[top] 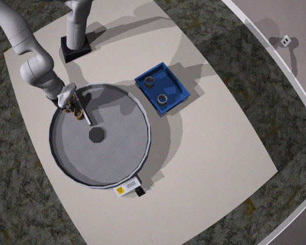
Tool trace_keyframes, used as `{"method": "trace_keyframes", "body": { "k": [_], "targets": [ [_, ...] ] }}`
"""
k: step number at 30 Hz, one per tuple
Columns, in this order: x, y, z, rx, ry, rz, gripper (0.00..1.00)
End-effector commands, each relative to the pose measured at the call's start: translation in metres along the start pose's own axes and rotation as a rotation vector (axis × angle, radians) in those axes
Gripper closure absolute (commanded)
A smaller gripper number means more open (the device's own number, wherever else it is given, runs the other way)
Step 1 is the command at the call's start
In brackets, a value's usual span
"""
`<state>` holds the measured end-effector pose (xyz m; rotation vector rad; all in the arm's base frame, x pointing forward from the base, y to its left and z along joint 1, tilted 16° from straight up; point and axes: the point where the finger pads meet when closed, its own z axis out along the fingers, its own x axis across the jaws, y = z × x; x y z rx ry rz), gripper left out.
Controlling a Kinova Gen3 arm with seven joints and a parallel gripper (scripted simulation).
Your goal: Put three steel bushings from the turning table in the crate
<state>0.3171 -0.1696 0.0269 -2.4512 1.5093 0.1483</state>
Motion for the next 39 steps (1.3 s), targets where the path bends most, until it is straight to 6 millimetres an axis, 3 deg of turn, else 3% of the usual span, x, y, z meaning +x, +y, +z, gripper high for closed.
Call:
{"method": "trace_keyframes", "body": {
  "k": [1,39],
  "targets": [
    [0.001,0.0,0.002,0.001,0.003,0.001,0.55],
    [0.002,0.0,0.012,0.003,0.008,0.004,0.55]
  ]
}}
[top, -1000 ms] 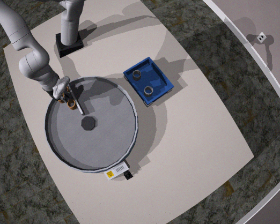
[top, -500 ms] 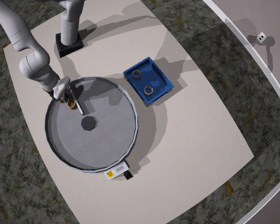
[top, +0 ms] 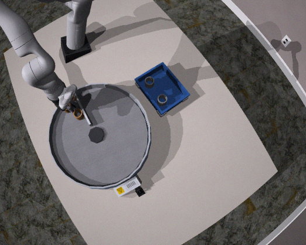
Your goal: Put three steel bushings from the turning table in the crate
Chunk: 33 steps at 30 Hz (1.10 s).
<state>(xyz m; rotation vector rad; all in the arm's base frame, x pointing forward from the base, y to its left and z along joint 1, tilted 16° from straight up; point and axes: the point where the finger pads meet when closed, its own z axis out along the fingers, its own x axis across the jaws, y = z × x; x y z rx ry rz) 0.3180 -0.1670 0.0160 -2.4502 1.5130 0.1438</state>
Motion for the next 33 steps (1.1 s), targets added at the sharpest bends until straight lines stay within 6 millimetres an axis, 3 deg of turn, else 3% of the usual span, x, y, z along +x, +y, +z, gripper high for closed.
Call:
{"method": "trace_keyframes", "body": {
  "k": [1,17,18,33],
  "targets": [
    [0.0006,-0.0002,-0.0002,0.001,0.002,0.001,0.55],
    [0.0012,-0.0003,0.0008,0.002,0.004,0.002,0.55],
    [0.0004,-0.0002,-0.0003,0.0,0.002,0.0,1.0],
    [0.0004,-0.0002,-0.0003,0.0,0.002,0.0,1.0]
  ]
}}
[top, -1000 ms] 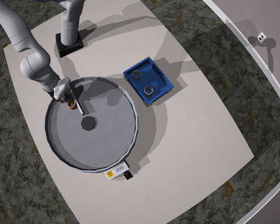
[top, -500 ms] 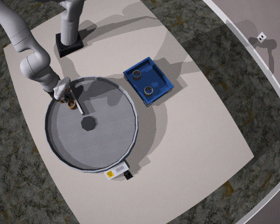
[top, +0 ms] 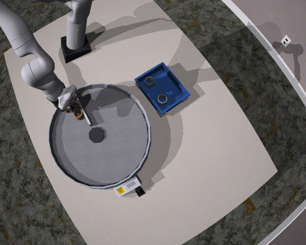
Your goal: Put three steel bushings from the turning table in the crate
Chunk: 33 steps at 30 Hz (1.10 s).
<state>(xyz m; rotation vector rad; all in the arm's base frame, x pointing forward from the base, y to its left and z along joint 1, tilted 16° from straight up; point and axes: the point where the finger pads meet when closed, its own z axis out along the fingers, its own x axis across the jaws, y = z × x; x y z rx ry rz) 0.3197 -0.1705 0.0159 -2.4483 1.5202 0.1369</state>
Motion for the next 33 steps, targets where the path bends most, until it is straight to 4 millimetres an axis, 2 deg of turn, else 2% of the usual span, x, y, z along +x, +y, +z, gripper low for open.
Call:
{"method": "trace_keyframes", "body": {
  "k": [1,33],
  "targets": [
    [-0.0033,-0.0001,0.0004,-0.001,-0.004,-0.005,1.0],
    [0.0004,-0.0003,-0.0005,0.001,0.001,0.0,1.0]
  ]
}}
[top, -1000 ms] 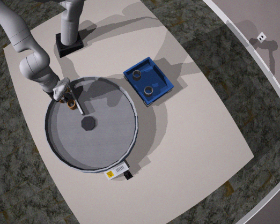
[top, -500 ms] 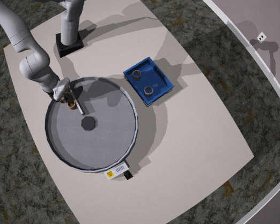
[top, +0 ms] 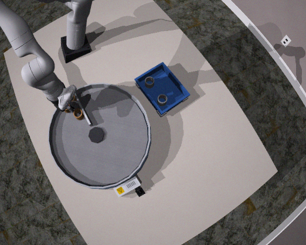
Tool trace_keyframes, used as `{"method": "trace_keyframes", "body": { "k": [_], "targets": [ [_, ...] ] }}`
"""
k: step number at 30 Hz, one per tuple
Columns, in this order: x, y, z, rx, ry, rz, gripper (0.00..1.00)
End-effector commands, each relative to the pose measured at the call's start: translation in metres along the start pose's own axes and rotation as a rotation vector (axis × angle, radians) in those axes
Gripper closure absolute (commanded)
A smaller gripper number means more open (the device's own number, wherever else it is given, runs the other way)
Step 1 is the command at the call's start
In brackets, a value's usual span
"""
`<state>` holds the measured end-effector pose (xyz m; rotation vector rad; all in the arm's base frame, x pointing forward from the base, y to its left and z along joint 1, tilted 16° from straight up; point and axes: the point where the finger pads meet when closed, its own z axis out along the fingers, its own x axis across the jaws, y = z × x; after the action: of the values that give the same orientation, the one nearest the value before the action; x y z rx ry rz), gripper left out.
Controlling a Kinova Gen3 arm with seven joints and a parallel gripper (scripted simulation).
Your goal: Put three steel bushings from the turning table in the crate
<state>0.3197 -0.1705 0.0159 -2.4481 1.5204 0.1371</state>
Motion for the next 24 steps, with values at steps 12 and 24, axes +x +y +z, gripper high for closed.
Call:
{"method": "trace_keyframes", "body": {
  "k": [12,24],
  "targets": [
    [0.0003,-0.0003,-0.0005,0.0,0.001,0.0,1.0],
    [0.0032,-0.0003,-0.0005,0.0,-0.001,-0.002,1.0]
  ]
}}
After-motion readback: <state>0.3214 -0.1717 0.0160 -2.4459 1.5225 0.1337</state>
